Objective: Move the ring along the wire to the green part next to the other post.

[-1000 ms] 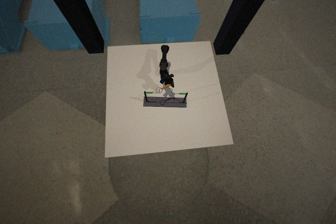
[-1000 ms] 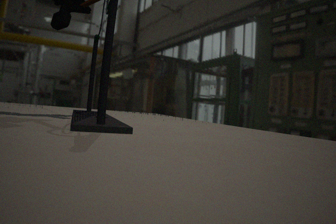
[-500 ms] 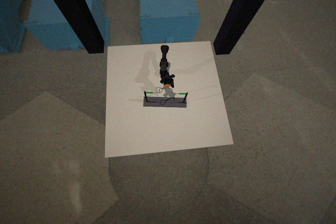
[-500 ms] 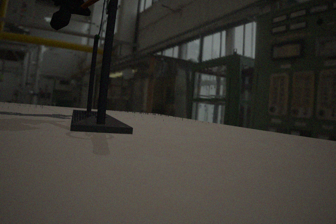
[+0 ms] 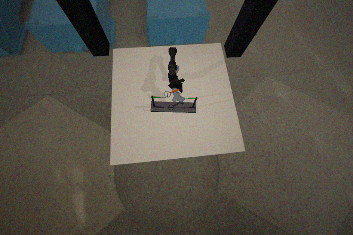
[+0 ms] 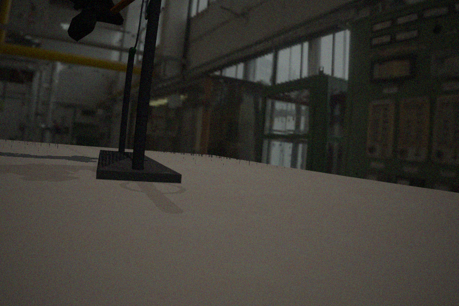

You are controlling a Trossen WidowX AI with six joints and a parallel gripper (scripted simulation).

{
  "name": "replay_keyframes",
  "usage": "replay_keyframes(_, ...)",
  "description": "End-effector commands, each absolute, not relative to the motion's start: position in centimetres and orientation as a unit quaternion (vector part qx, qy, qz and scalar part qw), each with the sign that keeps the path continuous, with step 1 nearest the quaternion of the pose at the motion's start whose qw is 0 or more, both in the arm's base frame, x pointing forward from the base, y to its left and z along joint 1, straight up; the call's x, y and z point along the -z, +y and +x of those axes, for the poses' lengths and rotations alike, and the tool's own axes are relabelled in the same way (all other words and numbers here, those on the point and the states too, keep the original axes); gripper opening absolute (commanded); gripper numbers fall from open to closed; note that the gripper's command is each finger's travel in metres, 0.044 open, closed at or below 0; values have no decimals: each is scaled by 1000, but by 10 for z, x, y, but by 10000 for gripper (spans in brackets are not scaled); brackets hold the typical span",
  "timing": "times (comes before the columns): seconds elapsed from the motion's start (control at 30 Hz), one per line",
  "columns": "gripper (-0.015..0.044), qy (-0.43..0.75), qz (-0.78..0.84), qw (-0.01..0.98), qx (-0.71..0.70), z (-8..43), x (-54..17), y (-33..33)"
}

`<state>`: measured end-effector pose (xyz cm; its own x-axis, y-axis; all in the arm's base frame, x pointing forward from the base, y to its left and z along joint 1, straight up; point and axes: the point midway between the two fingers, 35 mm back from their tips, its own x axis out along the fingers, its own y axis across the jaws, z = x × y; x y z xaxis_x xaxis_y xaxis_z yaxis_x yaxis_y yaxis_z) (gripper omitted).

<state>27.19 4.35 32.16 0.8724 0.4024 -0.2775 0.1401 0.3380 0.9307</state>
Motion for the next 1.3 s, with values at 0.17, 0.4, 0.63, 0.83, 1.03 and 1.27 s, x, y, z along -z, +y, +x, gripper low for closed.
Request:
replay_keyframes(0.17, -150, 241, 535, 806, -73, 272, -322, 42)
replay_keyframes(0.4, -150, 246, 510, 822, -63, 272, -318, 41)
replay_keyframes(0.63, -150, 250, 483, 838, -52, 272, -315, 39)
replay_keyframes(0.83, -150, 254, 458, 851, -42, 271, -312, 38)
replay_keyframes(1.03, -150, 258, 432, 864, -32, 271, -309, 36)
replay_keyframes(1.27, -150, 262, 398, 879, -19, 271, -306, 33)
